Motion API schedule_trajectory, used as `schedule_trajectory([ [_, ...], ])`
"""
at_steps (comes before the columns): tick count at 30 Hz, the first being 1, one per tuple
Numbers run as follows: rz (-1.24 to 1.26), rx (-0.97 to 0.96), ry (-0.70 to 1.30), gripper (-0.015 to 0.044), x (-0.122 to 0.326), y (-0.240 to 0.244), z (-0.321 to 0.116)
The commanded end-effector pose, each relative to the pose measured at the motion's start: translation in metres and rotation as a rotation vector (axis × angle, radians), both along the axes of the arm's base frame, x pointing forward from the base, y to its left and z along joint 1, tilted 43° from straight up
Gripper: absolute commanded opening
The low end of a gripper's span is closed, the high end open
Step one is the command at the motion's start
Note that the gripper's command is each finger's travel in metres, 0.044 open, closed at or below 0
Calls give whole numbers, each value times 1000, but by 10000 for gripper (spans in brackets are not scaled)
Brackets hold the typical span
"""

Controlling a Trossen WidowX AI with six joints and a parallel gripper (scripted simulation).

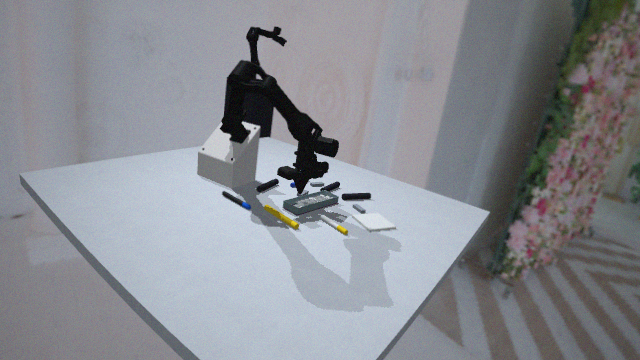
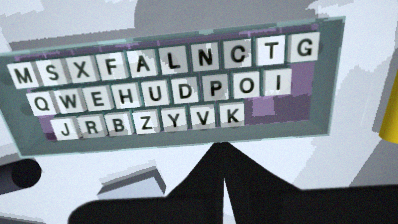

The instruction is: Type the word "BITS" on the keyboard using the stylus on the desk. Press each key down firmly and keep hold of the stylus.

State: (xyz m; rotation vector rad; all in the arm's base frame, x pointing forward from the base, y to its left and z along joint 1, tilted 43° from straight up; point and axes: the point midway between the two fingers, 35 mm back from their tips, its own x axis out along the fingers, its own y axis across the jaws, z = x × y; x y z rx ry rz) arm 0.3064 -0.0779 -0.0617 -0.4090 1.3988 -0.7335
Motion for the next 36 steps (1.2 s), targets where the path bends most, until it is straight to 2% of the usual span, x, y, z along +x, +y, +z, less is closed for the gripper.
schedule_trajectory([
  [1,8,8,-1,0,11,31,-26],
  [5,7,6,-1,0,15,55,-48],
  [17,7,6,-1,0,15,55,-48],
  [23,7,9,-2,0,15,95,-6],
  [32,14,8,-5,0,17,94,-8],
  [36,16,5,-3,105,17,93,-8],
])
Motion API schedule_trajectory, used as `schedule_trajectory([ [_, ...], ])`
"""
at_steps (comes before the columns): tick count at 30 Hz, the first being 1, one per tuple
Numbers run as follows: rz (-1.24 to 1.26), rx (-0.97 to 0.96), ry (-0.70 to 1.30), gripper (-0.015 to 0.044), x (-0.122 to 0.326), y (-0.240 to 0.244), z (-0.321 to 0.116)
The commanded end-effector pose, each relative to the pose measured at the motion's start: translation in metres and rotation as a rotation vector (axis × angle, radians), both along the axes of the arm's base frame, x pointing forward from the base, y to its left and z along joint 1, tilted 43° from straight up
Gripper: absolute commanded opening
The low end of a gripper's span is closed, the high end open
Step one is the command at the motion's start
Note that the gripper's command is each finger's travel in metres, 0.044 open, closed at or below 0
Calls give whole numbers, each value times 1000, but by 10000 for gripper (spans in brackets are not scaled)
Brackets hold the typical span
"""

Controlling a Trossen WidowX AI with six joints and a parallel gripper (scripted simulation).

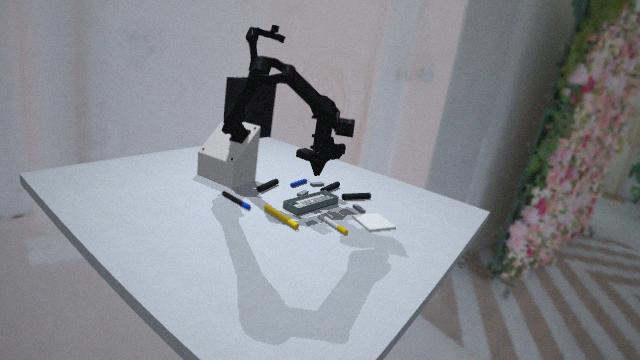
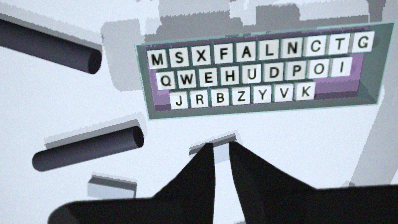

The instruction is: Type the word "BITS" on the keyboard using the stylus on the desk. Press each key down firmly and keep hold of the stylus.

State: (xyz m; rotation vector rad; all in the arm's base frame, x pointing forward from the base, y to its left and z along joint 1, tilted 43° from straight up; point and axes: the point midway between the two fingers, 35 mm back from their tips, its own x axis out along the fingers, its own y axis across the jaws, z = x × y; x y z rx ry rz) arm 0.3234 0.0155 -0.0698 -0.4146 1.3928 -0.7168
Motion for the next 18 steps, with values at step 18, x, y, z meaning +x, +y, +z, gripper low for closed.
schedule_trajectory([
  [18,45,17,40,105,-4,2,-5],
])
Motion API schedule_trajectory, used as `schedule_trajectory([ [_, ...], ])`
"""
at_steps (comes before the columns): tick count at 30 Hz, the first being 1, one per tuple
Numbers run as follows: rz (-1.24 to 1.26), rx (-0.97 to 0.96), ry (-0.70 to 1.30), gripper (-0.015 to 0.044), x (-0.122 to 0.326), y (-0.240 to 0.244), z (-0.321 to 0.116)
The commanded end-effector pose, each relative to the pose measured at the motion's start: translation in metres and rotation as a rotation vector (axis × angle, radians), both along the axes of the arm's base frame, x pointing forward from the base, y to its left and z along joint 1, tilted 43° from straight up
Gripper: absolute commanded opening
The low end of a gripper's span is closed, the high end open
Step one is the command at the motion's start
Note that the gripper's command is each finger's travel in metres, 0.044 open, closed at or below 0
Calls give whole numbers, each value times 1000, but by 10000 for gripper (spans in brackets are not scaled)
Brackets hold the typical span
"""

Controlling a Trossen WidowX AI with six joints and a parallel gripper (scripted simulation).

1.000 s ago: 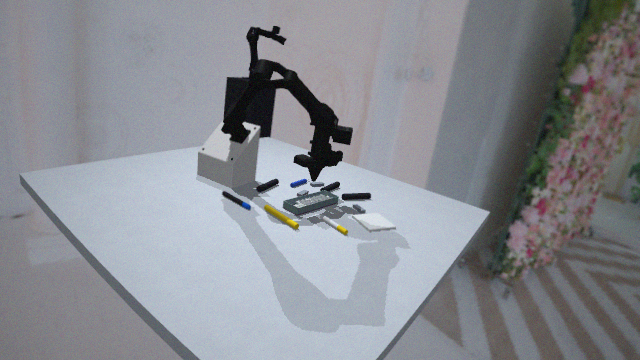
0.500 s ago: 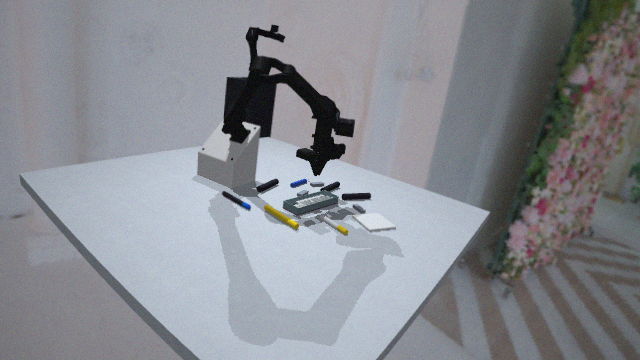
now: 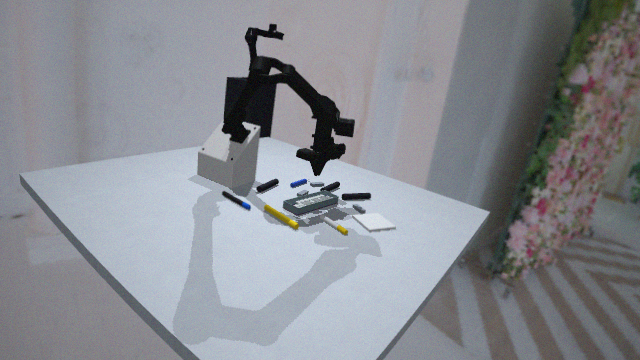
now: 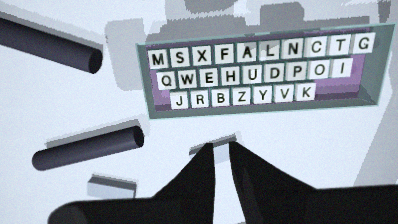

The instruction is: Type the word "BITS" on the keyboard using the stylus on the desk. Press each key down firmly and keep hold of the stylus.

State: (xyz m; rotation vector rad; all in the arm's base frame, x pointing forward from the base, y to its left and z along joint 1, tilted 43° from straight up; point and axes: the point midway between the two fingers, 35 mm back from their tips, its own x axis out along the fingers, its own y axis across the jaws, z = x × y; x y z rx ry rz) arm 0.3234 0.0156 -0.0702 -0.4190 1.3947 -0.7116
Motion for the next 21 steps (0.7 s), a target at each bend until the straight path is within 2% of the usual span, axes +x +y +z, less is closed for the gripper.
schedule_trajectory([
  [1,98,38,86,131,-9,4,-11],
  [2,171,65,144,150,-15,7,-19],
  [13,1114,302,655,150,-92,36,-80],
  [18,1483,336,768,150,-120,45,-90],
  [21,1554,338,786,150,-126,46,-91],
])
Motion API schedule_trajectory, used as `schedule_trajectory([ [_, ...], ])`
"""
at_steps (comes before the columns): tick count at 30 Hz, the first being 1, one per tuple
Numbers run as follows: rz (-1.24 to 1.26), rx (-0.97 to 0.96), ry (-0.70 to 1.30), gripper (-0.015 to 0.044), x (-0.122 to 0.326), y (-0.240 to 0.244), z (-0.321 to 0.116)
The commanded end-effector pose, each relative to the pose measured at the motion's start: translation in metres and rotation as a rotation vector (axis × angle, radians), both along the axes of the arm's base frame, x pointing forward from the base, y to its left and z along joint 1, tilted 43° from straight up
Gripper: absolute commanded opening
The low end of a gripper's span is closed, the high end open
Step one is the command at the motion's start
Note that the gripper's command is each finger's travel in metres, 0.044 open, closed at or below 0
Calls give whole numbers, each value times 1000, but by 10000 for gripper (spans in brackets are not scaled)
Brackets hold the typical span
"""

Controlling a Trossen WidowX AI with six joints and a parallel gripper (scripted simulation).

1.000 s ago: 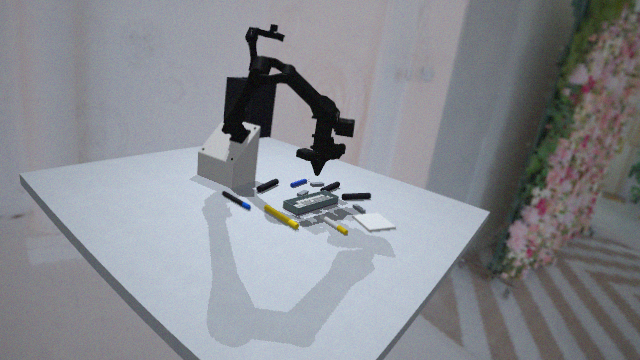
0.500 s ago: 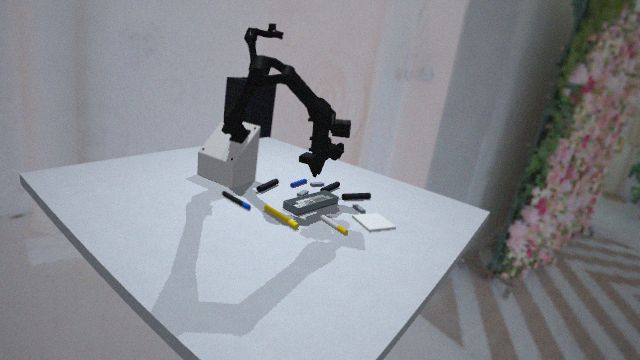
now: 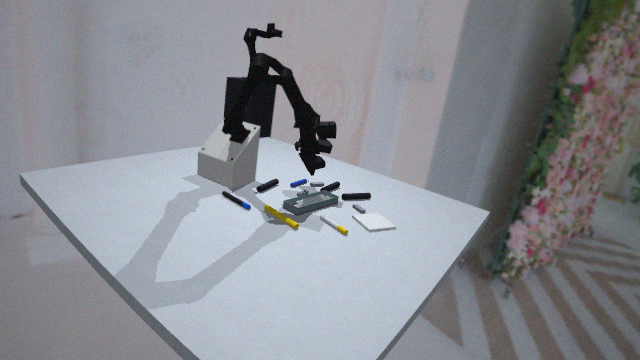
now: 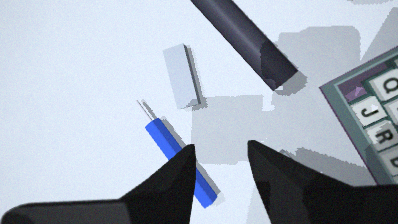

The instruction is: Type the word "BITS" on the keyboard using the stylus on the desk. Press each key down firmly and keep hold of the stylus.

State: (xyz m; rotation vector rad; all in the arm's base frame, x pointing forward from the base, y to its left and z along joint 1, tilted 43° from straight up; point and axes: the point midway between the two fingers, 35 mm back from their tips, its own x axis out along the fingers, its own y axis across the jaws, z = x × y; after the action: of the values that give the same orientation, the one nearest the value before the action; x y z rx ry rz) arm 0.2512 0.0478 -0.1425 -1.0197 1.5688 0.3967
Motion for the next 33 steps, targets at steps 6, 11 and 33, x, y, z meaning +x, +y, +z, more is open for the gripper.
schedule_trajectory([
  [6,598,156,197,150,-54,14,-19],
  [11,598,156,197,150,-54,13,-18],
  [33,598,155,198,150,-54,4,-28],
])
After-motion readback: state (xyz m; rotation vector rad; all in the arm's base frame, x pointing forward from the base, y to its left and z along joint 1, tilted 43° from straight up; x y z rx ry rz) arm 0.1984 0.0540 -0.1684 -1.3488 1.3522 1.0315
